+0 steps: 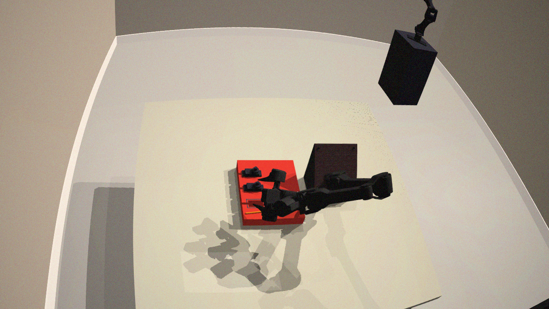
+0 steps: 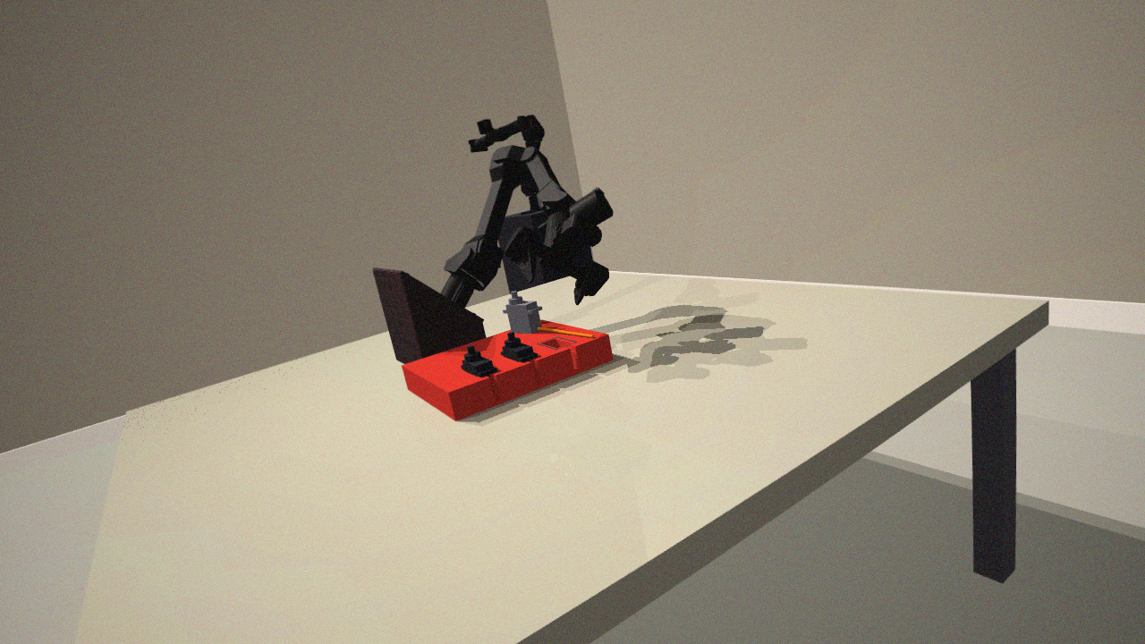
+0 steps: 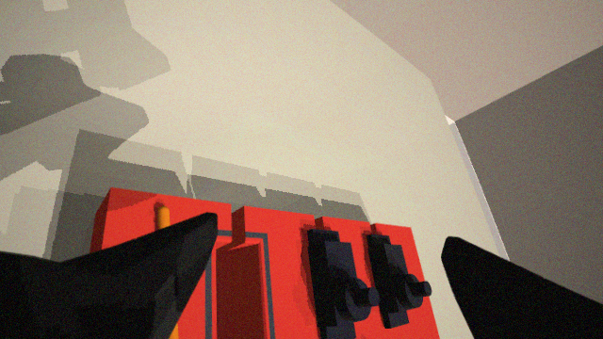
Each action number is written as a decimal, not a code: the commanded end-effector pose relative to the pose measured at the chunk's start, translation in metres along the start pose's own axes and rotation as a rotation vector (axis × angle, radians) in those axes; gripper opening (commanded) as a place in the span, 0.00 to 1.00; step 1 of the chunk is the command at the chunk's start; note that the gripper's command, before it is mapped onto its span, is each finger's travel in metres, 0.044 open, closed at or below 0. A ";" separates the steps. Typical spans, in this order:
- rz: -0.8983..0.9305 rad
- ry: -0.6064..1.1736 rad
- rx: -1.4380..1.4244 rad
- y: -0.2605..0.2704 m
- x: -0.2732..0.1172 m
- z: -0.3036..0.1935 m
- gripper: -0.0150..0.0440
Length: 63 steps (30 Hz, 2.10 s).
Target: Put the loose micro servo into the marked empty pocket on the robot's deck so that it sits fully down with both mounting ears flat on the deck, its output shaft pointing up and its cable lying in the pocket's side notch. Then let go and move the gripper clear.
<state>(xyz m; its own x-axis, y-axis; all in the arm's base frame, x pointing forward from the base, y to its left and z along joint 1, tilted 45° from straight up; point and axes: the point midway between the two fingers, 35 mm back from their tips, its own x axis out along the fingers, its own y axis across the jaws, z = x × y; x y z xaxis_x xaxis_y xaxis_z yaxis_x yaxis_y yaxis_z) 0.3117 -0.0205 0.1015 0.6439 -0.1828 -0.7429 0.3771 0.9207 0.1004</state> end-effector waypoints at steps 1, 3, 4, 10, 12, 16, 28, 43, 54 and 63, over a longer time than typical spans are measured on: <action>0.002 0.091 -0.069 -0.009 0.004 -0.010 1.00; 0.010 0.145 -0.105 -0.015 0.005 -0.016 1.00; 0.018 0.171 -0.123 -0.017 0.006 -0.019 1.00; 0.082 0.327 -0.216 -0.030 0.004 -0.035 1.00; 0.115 0.379 -0.242 -0.034 0.001 -0.042 1.00; 0.183 0.474 -0.277 -0.040 -0.004 -0.053 1.00; 0.376 0.640 -0.283 -0.057 -0.023 -0.073 1.00; 0.815 0.683 -0.206 -0.048 -0.074 -0.071 1.00; 0.821 0.681 -0.204 -0.034 -0.064 -0.085 1.00; 0.821 0.681 -0.204 -0.028 -0.059 -0.091 1.00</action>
<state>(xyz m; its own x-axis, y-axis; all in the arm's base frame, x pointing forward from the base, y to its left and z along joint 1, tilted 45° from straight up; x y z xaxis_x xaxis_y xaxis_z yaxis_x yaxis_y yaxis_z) 0.2021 -0.0071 0.0843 0.1178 0.6853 -0.7186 -0.1604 0.7273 0.6673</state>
